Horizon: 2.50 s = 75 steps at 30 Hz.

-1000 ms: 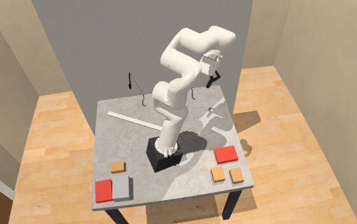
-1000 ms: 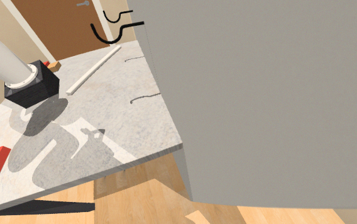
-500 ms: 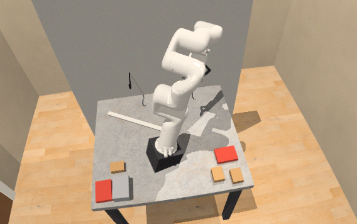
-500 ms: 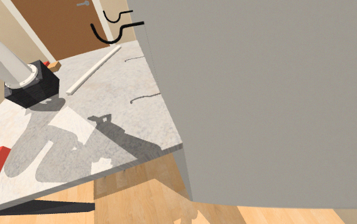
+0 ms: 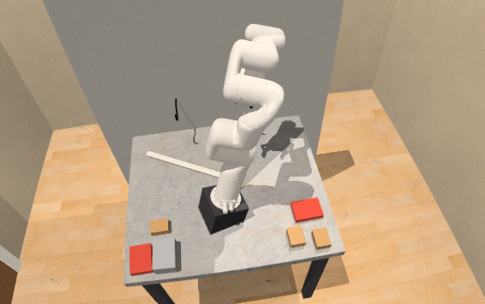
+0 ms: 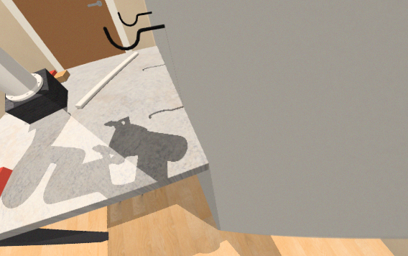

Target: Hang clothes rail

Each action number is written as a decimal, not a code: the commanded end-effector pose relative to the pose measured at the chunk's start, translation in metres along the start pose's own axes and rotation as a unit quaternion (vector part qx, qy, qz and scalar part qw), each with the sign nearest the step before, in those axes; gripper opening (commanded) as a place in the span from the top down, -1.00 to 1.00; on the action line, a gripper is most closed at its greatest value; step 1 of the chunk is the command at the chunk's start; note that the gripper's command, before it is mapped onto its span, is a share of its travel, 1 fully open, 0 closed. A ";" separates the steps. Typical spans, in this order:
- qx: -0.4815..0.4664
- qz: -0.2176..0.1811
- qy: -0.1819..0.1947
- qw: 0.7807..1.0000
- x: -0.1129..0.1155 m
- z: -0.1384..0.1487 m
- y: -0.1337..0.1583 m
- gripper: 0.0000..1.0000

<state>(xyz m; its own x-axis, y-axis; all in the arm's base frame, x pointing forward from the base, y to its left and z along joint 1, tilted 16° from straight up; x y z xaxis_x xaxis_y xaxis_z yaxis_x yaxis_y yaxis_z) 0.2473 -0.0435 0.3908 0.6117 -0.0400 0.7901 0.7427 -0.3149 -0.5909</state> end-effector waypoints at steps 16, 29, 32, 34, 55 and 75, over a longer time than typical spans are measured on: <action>0.129 -0.028 -0.097 0.987 -0.001 0.078 -0.025 -1.00; 0.196 -0.042 -0.146 0.969 -0.010 0.118 -0.047 -1.00; 0.221 -0.047 -0.165 0.960 -0.013 0.128 -0.055 -1.00; 0.229 -0.049 -0.171 0.957 -0.016 0.135 -0.060 -1.00; 0.310 -0.076 -0.241 0.917 -0.041 0.180 -0.099 -1.00; 0.083 -0.183 -0.207 0.957 -0.065 0.206 -0.049 -1.00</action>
<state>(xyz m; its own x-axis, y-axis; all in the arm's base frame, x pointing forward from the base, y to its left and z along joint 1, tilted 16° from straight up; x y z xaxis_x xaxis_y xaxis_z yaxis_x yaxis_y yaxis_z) 0.2223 0.1673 0.3437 0.3565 0.4320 0.8284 0.9178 0.0039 -0.3970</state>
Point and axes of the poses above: the point where the finger pads meet when closed, its own x axis back along the fingers, its own z axis across the jaws, y = z × x, the point moved 7 cm from there along x, back along the fingers, and after that the axes turned 3 degrees about -x, right-handed, at the moved point
